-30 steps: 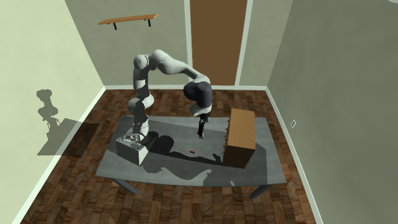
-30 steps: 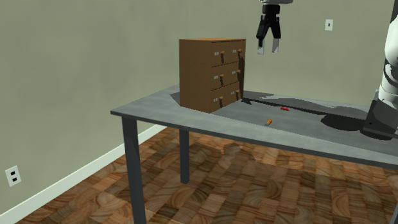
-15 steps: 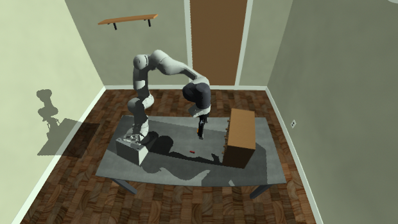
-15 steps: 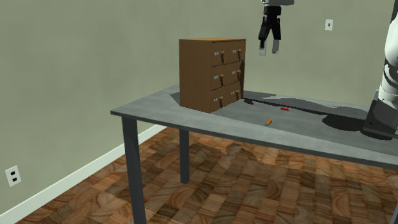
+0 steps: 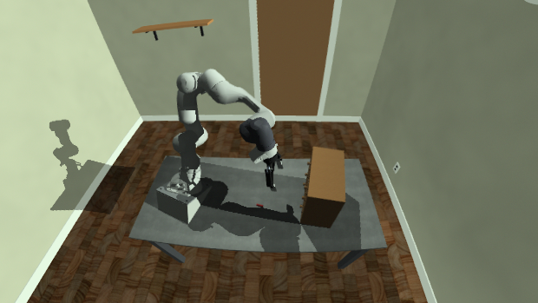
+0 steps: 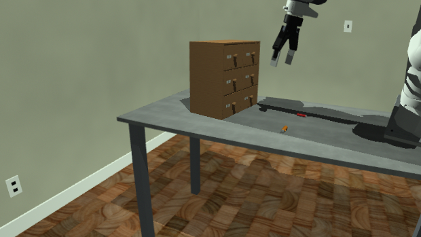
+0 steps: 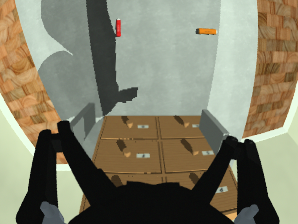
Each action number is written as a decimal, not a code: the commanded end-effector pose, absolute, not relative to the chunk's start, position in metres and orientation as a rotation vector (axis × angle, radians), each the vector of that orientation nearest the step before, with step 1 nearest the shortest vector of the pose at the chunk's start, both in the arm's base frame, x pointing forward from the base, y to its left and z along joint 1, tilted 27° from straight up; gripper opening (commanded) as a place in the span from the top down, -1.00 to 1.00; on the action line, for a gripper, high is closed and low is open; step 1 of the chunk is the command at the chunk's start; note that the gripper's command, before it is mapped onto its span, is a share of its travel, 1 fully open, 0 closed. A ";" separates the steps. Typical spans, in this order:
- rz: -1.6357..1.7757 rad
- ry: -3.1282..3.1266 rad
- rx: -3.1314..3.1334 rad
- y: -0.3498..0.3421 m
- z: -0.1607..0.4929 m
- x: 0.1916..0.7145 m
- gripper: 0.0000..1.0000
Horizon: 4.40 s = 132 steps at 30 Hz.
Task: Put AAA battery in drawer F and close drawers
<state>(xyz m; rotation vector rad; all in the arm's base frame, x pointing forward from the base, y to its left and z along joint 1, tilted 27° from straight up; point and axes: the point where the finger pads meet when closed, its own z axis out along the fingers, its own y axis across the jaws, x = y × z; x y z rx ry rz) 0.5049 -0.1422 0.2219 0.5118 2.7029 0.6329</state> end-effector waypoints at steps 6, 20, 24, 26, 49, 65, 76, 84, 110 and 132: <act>0.471 2.388 0.492 -0.153 0.207 0.550 -1.00; 0.389 2.162 0.518 -0.150 0.188 0.576 -1.00; 0.376 2.109 0.541 -0.149 0.182 0.584 -1.00; 0.374 2.097 0.548 -0.149 0.181 0.586 -1.00; 0.306 1.919 0.538 -0.147 0.168 0.604 -1.00; 0.306 1.919 0.538 -0.147 0.168 0.604 -1.00; 0.306 1.919 0.538 -0.147 0.168 0.604 -1.00; 0.306 1.919 0.538 -0.147 0.168 0.604 -1.00; 0.306 1.919 0.538 -0.147 0.168 0.604 -1.00; 0.306 1.919 0.538 -0.147 0.168 0.604 -1.00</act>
